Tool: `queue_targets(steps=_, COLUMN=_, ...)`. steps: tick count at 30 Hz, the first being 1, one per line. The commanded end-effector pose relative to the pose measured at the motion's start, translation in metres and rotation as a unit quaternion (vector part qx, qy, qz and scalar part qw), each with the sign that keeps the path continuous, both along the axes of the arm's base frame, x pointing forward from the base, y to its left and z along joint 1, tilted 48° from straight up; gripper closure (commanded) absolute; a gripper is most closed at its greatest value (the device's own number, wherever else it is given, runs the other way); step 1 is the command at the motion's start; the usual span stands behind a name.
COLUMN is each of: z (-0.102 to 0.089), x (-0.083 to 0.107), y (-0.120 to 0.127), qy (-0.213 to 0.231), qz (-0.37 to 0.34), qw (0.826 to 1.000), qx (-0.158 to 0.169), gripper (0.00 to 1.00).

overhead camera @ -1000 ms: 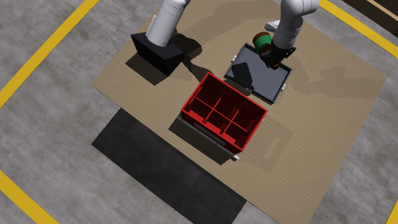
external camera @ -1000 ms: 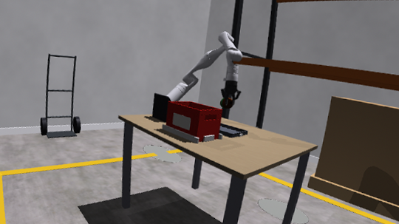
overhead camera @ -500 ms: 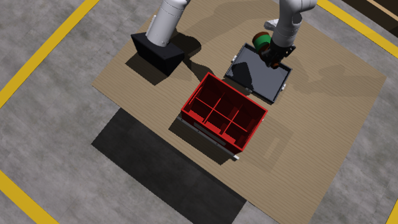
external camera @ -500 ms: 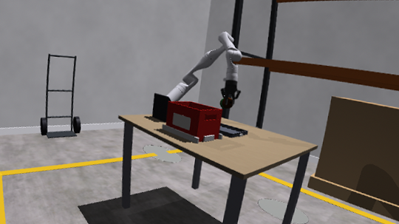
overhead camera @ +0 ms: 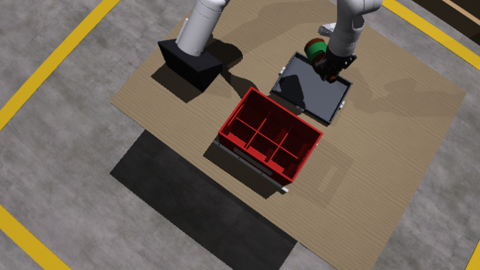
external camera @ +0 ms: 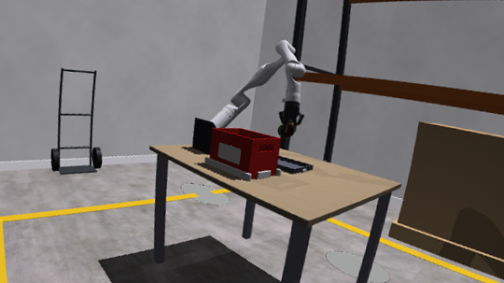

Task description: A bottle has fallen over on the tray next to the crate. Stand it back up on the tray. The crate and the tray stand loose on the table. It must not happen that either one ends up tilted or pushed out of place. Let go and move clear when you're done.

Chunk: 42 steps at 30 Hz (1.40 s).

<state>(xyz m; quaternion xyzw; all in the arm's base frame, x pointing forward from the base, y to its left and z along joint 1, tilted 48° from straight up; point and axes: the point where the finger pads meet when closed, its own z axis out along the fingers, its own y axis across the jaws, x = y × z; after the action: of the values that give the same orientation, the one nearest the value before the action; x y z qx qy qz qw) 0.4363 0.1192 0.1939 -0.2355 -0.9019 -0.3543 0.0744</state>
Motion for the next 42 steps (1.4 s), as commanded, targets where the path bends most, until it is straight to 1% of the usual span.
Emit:
queue_targets(steps=1, z=0.0003, x=0.0005, y=-0.0007, qy=-0.001, qz=-0.001, qw=1.000, qx=0.000, gripper=1.00)
queue_targets(steps=26, z=0.0003, x=0.0006, y=-0.0005, qy=-0.002, qz=-0.002, qw=1.000, qx=-0.001, gripper=1.00)
queue_targets(steps=42, z=0.0007, x=0.0012, y=0.0010, qy=-0.023, qz=-0.022, qw=0.999, qx=-0.015, gripper=1.00)
